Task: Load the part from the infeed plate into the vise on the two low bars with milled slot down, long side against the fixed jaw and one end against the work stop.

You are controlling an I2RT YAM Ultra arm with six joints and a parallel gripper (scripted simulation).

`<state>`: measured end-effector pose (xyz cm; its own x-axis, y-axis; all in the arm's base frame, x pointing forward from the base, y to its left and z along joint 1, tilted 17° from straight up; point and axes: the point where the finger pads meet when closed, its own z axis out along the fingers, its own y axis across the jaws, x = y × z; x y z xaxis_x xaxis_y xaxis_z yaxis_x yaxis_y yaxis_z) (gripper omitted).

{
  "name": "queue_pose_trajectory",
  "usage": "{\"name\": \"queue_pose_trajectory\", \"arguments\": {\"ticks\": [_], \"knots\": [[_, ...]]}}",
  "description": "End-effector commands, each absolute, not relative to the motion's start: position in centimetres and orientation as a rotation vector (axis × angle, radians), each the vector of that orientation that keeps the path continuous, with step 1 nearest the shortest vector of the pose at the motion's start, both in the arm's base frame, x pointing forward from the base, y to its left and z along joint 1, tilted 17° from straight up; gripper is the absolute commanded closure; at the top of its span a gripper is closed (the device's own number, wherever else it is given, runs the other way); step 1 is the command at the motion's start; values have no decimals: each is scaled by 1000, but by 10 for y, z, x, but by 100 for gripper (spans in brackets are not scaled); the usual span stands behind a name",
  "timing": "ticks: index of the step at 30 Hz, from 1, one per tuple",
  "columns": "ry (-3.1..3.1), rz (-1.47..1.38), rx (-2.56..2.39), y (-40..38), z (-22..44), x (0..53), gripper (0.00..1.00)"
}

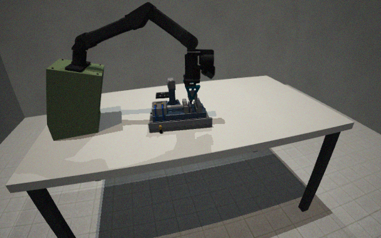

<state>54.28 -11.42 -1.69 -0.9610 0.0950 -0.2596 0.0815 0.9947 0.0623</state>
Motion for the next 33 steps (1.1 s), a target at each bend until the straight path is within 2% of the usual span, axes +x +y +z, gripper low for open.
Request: {"name": "queue_pose_trajectory", "arguments": {"ticks": [1,33], "knots": [[2828,57,125,-117,4,554,100],[2810,52,118,-116,-4,561,100]]}}
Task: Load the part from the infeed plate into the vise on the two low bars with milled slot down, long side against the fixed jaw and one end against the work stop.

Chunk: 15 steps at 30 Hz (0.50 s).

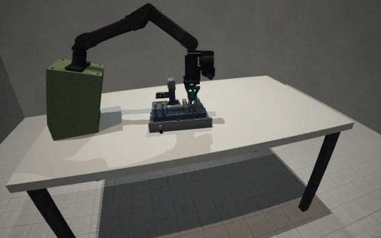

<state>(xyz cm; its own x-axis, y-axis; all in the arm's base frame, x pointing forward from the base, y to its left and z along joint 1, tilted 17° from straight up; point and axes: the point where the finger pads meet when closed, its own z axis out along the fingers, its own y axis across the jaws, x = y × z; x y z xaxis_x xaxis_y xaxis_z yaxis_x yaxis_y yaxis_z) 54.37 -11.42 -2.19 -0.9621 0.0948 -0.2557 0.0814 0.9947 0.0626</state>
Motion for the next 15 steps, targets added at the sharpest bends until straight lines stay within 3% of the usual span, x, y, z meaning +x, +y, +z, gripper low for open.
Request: {"name": "queue_pose_trajectory", "arguments": {"ticks": [1,15], "knots": [[2805,51,118,-117,-2,562,100],[2796,49,121,-117,-5,566,100]]}}
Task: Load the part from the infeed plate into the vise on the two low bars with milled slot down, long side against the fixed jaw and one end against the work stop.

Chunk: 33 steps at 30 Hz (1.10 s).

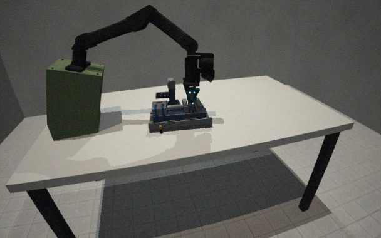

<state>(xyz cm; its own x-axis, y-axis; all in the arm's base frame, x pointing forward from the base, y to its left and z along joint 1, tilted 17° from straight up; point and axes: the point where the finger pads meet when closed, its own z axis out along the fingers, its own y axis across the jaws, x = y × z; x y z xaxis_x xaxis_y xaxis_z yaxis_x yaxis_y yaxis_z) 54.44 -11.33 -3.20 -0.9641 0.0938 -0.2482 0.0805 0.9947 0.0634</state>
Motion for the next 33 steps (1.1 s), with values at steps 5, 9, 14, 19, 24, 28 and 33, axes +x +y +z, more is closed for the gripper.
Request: {"name": "queue_pose_trajectory", "arguments": {"ticks": [5,9,14,19,24,28,33], "knots": [[2807,52,120,-116,-13,565,100],[2783,44,125,-119,-1,568,100],[2805,51,125,-118,-16,566,100],[2794,48,123,-118,-11,568,100],[2799,49,123,-117,-13,567,100],[2800,50,123,-117,-14,567,100],[2800,50,123,-117,-14,567,100]]}}
